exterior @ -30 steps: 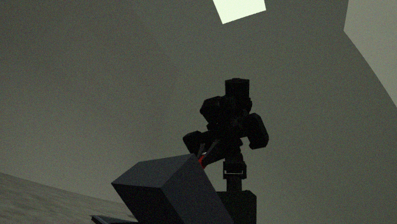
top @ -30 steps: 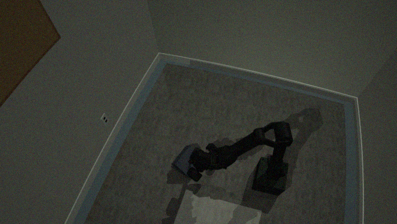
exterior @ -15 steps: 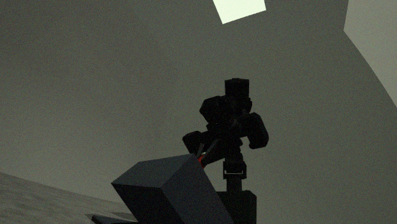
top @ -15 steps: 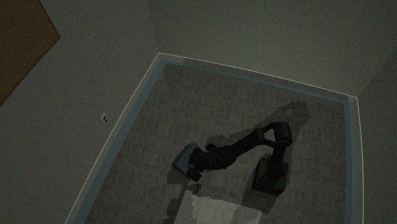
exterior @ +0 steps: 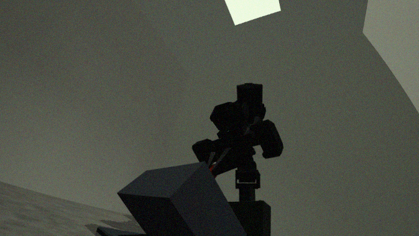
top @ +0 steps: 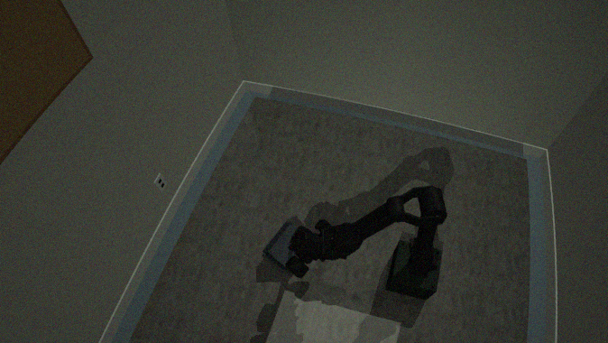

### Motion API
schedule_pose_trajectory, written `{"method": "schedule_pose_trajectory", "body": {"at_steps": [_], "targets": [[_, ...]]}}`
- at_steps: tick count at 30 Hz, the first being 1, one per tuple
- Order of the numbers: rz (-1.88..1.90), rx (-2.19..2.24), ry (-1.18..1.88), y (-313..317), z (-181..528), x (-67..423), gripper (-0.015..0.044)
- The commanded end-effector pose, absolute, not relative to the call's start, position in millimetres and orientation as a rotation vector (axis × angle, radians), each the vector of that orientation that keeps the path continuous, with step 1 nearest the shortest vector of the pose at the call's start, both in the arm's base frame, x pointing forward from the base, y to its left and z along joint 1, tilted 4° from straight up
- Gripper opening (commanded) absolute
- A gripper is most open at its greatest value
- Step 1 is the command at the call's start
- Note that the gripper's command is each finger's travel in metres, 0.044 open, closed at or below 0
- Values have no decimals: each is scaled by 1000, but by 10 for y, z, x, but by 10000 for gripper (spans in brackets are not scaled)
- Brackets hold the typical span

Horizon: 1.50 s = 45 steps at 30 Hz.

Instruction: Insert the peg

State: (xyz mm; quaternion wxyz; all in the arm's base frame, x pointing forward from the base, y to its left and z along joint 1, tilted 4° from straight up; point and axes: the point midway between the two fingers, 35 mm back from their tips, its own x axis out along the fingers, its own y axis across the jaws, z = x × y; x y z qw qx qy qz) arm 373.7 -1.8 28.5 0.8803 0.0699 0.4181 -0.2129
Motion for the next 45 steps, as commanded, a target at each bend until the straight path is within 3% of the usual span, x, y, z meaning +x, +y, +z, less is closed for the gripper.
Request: {"method": "schedule_pose_trajectory", "body": {"at_steps": [1,45], "targets": [[-441,143,875,-20,261,3752,0],[-441,143,874,-64,175,3858,0]]}}
